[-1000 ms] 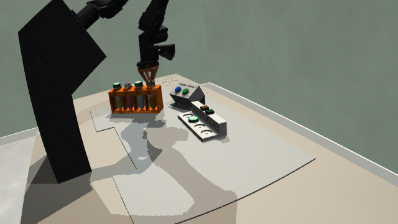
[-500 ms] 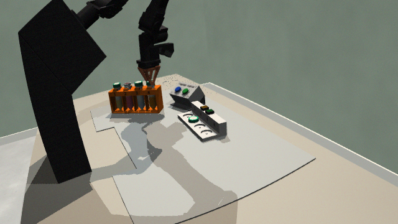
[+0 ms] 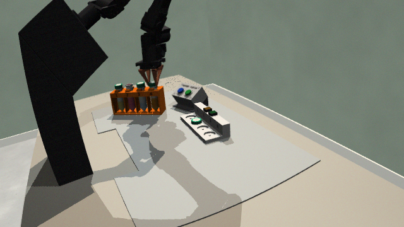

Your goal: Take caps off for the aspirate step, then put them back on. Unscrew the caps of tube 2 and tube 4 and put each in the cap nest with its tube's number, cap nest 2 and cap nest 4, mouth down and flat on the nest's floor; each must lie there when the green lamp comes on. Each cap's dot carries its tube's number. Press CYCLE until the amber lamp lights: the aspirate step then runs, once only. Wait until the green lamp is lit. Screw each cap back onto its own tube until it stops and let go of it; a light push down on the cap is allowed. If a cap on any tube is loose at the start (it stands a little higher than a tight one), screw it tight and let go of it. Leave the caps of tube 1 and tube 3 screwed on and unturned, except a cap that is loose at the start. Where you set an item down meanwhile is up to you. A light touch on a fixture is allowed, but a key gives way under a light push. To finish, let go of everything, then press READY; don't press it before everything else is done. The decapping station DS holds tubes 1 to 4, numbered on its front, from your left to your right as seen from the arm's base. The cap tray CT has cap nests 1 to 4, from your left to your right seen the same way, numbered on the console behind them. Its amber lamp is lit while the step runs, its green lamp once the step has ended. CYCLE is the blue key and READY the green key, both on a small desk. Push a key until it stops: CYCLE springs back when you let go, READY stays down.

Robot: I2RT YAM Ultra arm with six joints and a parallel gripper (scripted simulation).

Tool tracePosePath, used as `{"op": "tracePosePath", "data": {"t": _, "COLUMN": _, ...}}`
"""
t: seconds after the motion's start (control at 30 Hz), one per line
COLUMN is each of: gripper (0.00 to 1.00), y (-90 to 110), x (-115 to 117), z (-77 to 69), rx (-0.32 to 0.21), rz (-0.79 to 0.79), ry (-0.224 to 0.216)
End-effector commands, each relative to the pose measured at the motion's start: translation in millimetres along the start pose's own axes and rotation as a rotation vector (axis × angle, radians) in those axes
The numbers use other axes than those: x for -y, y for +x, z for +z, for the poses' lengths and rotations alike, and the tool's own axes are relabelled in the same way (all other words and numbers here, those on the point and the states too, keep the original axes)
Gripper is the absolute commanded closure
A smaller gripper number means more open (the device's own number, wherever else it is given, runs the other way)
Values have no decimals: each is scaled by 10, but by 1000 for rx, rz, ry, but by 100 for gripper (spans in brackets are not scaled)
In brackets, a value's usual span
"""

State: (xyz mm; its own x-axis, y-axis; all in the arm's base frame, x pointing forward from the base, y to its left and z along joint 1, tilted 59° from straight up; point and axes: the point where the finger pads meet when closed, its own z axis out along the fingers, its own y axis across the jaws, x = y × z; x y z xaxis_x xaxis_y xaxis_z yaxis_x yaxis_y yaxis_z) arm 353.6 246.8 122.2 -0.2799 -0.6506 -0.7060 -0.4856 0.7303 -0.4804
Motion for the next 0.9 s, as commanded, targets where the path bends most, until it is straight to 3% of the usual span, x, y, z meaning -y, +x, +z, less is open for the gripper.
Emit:
{"op": "tracePosePath", "data": {"t": 0.0, "gripper": 100, "y": -27, "x": 3, "z": -19, "rx": 8, "rz": -202, "ry": 1}}
{"op": "tracePosePath", "data": {"t": 0.87, "gripper": 100, "y": -26, "x": 3, "z": -25, "rx": 7, "rz": -1352, "ry": 6}}
